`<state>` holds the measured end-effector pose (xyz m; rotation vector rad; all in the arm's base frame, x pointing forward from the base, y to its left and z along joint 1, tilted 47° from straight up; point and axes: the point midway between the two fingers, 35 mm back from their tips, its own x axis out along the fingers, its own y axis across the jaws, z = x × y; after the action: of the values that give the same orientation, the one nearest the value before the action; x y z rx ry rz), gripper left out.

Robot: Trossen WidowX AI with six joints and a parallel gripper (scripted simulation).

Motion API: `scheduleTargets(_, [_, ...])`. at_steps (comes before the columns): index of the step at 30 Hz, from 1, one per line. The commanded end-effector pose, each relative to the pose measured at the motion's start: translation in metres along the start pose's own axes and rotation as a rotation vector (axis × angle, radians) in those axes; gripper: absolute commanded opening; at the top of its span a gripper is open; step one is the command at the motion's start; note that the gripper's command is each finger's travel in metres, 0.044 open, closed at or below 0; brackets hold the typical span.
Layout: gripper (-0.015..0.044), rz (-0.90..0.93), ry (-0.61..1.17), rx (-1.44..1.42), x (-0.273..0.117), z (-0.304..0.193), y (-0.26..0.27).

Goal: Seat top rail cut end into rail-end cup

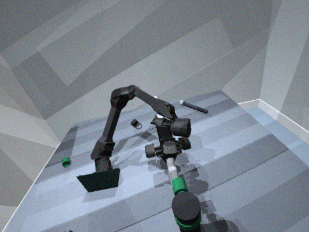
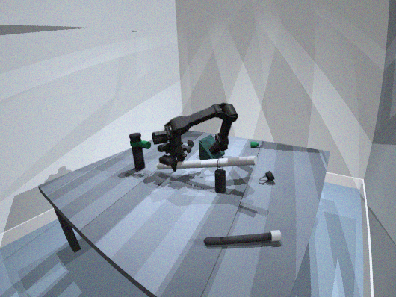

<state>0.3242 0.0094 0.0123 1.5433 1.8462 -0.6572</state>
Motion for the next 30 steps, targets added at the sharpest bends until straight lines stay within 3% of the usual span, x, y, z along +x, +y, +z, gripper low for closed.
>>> scheduleTargets(1, [0.0000,0.027,-0.108,-0.010,-0.031,0.015,0.004])
scheduleTargets(8, [0.0000,0.021,-0.273,-0.006,-0.071,0.032,0.002])
scheduleTargets(30, [0.0000,0.013,-0.253,-0.005,-0.066,0.028,0.002])
